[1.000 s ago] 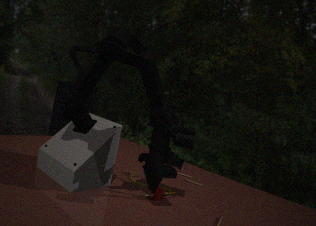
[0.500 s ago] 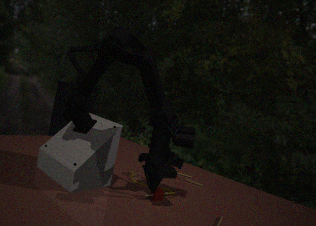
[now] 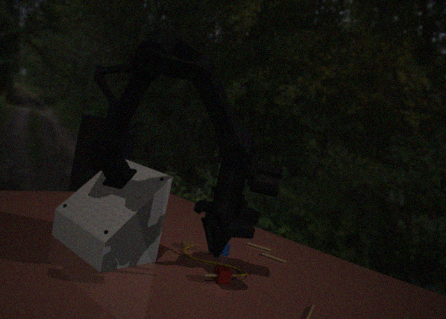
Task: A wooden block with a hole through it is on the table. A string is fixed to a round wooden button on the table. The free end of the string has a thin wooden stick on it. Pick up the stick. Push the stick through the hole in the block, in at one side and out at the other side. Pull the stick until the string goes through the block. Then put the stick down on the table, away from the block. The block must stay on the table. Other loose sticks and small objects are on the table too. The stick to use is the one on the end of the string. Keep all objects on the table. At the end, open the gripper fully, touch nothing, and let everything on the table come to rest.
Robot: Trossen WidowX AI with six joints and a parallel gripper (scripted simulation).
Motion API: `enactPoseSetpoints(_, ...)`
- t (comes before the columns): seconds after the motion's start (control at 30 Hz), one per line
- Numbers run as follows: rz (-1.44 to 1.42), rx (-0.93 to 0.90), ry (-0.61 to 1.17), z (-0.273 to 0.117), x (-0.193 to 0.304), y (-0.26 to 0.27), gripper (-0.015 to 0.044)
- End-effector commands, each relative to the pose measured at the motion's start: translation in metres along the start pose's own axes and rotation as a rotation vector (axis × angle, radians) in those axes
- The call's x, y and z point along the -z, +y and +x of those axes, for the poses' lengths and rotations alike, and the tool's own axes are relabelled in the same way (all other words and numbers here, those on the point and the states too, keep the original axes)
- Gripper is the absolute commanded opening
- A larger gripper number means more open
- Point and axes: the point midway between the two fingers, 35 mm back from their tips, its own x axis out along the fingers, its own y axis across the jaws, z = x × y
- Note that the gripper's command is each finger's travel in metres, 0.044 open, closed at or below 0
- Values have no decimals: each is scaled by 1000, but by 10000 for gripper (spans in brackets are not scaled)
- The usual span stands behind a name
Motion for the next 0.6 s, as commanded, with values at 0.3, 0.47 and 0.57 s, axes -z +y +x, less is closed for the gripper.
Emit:
enactPoseSetpoints(0.3,-19,-14,-6,-21,0,-7,123)
enactPoseSetpoints(0.47,-19,-14,-7,-13,-1,-7,123)
enactPoseSetpoints(0.57,-19,-14,-7,-8,-1,-8,123)
